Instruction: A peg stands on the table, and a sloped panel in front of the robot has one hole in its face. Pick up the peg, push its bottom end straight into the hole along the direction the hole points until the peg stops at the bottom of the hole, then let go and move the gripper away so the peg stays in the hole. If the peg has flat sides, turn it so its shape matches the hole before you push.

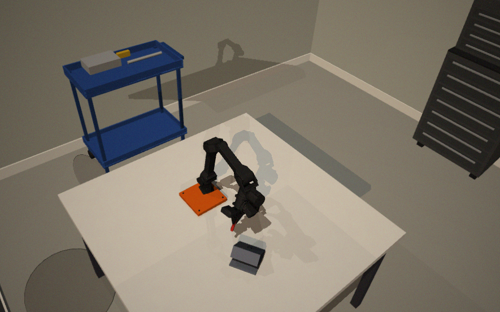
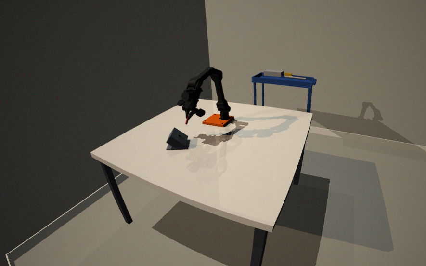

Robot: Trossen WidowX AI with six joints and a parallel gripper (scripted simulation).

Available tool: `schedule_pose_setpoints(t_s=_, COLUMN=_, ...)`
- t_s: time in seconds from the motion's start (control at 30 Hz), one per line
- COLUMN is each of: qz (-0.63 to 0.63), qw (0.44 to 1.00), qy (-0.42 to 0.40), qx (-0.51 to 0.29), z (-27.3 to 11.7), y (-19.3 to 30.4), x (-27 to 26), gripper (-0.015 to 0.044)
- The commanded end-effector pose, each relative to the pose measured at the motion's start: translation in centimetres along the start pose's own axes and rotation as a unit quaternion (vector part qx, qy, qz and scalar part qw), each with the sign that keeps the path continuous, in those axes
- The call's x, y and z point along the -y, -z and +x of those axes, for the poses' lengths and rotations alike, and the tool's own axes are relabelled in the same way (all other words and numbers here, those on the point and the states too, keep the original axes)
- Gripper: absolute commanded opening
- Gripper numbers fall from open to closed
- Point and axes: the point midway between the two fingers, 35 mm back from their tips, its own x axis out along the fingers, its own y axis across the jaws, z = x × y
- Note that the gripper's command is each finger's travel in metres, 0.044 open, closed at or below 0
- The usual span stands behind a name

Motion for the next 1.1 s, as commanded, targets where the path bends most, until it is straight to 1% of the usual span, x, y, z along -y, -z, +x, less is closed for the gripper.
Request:
schedule_pose_setpoints(t_s=0.0, qz=-0.015, qw=1.0, qy=0.01, qx=0.006, z=-0.2, y=-0.6, x=-0.3, gripper=0.0)
schedule_pose_setpoints(t_s=1.07, qz=-0.118, qw=0.989, qy=0.079, qx=0.05, z=-2.3, y=-4.3, x=-3.5, gripper=0.0)
